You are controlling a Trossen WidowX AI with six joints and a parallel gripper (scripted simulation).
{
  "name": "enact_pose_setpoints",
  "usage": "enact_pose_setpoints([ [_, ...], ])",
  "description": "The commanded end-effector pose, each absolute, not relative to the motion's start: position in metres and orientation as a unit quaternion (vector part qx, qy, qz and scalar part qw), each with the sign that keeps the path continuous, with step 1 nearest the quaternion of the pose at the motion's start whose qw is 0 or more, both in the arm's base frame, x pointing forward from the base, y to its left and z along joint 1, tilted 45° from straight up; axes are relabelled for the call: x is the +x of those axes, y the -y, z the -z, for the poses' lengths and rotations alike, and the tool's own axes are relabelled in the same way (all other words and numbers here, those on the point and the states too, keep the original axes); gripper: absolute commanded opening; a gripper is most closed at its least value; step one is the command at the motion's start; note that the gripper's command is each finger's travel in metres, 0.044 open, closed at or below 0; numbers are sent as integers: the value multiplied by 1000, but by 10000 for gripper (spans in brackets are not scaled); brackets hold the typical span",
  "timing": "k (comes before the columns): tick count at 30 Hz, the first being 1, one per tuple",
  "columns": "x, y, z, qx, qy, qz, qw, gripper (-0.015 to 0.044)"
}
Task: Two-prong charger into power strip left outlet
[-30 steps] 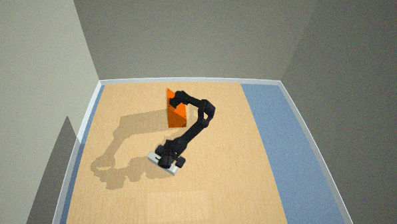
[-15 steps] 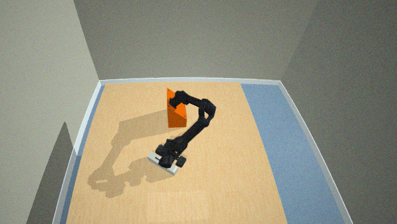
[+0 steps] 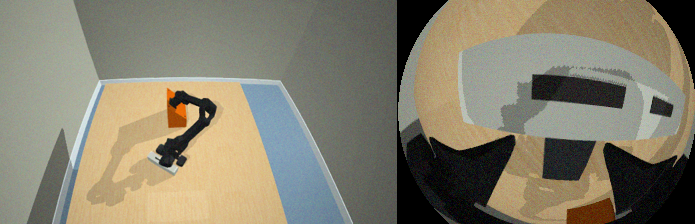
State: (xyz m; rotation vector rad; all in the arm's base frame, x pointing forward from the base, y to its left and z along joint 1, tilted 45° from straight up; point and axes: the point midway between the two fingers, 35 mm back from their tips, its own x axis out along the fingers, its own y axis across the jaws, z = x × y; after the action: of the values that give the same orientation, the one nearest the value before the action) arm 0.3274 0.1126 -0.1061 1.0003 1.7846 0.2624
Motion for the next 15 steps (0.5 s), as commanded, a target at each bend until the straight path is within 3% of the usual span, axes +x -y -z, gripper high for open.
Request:
enact_pose_setpoints([
  [1, 325, -113, 106, 416, -743, -106, 514, 440],
  [15, 317, -116, 102, 416, -743, -106, 514, 440],
])
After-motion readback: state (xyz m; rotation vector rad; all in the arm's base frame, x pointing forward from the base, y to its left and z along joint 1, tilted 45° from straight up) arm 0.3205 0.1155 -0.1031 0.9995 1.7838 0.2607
